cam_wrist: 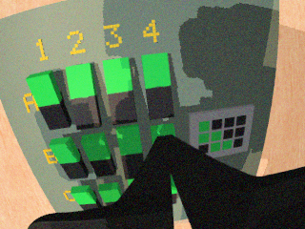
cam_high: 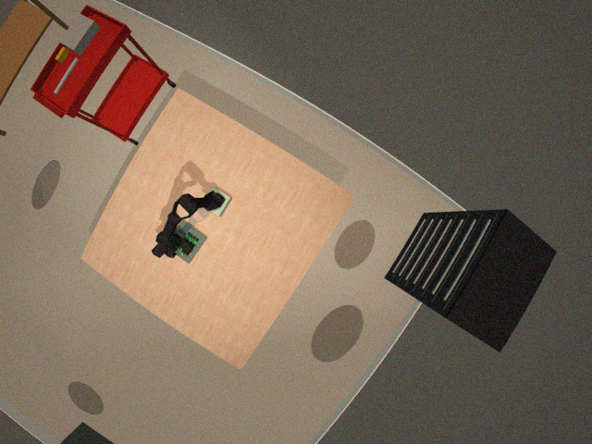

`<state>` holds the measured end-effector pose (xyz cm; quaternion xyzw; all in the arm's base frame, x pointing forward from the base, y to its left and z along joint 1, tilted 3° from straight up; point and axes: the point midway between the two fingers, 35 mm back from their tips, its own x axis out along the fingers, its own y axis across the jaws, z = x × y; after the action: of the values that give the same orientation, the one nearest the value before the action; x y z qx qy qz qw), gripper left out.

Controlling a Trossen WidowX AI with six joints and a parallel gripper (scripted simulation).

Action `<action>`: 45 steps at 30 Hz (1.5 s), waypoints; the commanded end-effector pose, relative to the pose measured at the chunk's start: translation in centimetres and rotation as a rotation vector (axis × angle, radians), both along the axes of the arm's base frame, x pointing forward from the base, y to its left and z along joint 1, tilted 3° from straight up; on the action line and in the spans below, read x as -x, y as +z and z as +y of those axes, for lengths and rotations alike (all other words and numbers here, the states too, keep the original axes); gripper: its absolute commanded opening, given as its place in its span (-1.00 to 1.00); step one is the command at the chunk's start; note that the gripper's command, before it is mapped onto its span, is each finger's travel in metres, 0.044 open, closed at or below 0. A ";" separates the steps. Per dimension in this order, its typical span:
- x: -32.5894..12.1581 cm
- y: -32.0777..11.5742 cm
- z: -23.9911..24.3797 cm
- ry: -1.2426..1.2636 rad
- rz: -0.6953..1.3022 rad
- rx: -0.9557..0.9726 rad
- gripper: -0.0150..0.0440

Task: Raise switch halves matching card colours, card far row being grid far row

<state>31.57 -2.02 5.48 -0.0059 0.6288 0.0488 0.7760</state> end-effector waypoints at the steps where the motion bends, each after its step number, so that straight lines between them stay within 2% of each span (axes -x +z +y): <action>1: 0.0 0.0 0.0 -0.002 -0.001 0.000 -0.49; 45: -0.1 -0.4 0.0 -0.002 -0.001 0.000 -0.49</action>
<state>31.67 -1.99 5.09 -0.0063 0.6286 0.0493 0.7761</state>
